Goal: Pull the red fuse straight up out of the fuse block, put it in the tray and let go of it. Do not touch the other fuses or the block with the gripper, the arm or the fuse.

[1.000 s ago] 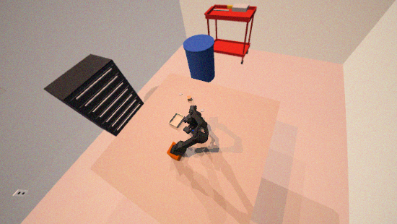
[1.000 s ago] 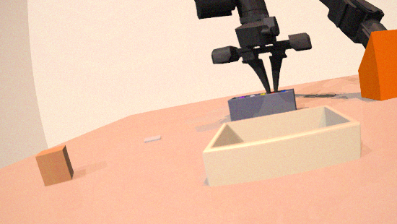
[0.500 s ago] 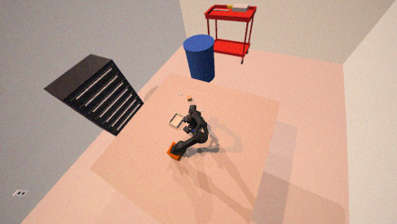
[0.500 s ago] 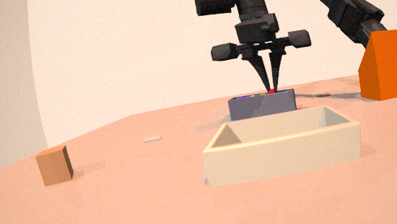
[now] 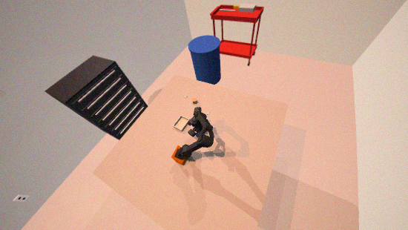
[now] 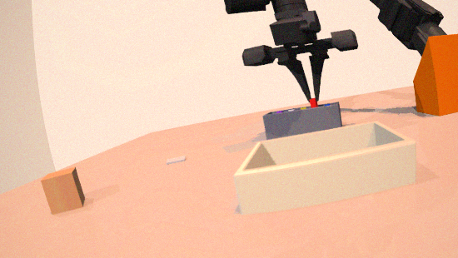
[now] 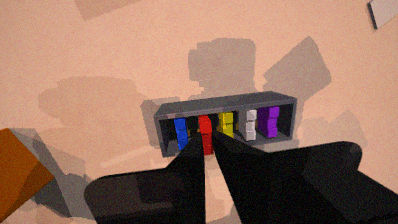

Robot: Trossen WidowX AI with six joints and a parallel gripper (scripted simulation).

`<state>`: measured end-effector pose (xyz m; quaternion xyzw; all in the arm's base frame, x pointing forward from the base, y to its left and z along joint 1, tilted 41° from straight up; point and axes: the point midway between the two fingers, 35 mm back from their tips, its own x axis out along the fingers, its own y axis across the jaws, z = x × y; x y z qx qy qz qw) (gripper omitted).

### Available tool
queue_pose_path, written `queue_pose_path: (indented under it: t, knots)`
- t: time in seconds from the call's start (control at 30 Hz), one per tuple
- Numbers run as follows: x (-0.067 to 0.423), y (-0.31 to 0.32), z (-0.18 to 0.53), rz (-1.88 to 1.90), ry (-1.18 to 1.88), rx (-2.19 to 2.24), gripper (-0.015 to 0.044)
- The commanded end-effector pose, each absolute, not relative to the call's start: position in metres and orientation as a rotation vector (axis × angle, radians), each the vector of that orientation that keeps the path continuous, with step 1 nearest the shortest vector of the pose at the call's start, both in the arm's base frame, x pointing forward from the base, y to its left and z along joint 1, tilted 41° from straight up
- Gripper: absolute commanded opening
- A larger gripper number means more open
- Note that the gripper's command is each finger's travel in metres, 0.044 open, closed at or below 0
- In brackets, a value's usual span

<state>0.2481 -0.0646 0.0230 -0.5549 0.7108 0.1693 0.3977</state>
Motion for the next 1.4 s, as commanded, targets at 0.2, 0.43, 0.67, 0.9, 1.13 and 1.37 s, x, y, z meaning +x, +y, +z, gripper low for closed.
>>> queue_pose_path:
  t: [0.2, 0.43, 0.67, 0.9, 1.13, 1.37]
  knots:
    - [0.250, -0.060, 0.028, 0.425, 1.795, -1.400, 0.0000]
    - [0.250, -0.058, 0.030, 0.425, 1.796, -1.401, 0.0000]
    - [0.250, -0.056, 0.033, 0.425, 1.796, -1.401, 0.0000]
    - [0.250, -0.054, 0.035, 0.426, 1.796, -1.402, 0.0000]
    - [0.250, -0.052, 0.038, 0.426, 1.796, -1.403, 0.0000]
    - [0.250, -0.049, 0.041, 0.426, 1.796, -1.403, 0.0000]
